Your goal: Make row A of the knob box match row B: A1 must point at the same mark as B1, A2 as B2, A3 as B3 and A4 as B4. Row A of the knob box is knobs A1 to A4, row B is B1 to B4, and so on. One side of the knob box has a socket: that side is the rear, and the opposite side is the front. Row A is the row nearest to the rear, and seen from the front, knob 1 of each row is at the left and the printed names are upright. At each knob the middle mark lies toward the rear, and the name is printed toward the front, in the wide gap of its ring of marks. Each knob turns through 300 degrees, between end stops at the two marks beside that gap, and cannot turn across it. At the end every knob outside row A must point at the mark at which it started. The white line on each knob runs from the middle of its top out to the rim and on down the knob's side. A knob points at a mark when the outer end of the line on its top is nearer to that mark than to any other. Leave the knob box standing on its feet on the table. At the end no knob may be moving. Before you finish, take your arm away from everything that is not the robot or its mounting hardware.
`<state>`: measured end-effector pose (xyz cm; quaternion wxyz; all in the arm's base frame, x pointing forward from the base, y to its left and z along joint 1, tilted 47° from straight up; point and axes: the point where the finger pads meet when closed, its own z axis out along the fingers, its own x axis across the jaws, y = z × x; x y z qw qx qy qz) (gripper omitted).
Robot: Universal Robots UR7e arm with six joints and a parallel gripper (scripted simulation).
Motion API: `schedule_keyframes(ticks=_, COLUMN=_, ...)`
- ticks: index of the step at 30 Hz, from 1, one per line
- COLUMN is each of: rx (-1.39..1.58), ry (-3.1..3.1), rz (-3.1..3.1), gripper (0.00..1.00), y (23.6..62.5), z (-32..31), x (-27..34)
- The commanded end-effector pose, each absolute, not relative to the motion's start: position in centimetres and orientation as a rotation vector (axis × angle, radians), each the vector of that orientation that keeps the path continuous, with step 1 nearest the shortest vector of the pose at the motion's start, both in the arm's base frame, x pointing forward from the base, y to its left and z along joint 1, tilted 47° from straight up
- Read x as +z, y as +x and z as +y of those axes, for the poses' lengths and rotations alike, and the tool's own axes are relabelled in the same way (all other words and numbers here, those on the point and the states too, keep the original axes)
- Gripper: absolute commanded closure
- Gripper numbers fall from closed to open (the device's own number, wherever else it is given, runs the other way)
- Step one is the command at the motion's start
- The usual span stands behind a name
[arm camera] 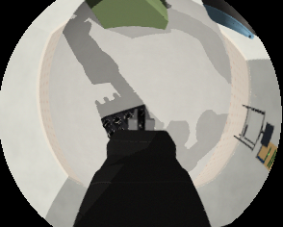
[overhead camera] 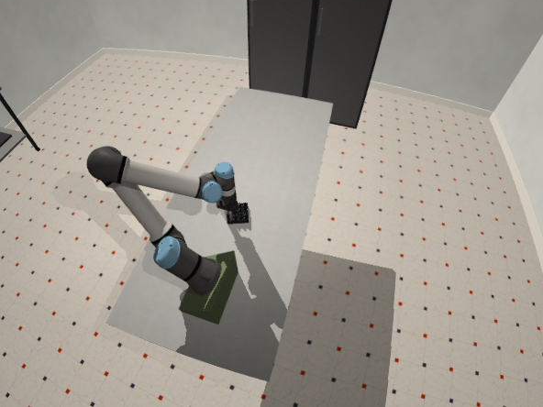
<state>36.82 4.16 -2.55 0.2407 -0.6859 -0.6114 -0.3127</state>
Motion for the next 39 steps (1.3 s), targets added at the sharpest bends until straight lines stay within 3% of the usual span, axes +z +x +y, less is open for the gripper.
schedule_keyframes(ticks=1, rx=-0.86, ry=-1.871, rz=-1.681, gripper=0.7, y=36.85, z=4.11, x=-2.54)
schedule_keyframes(ticks=12, rx=-0.86, ry=-1.871, rz=-1.682, gripper=0.7, y=36.85, z=4.11, x=-2.54)
schedule_keyframes(ticks=13, rx=-0.86, ry=-1.871, rz=-1.682, gripper=0.54, y=36.85, z=4.11, x=-2.54)
schedule_keyframes(ticks=39, rx=-0.86, ry=-1.871, rz=-1.682, gripper=0.54, y=36.82, z=3.95, x=-2.38)
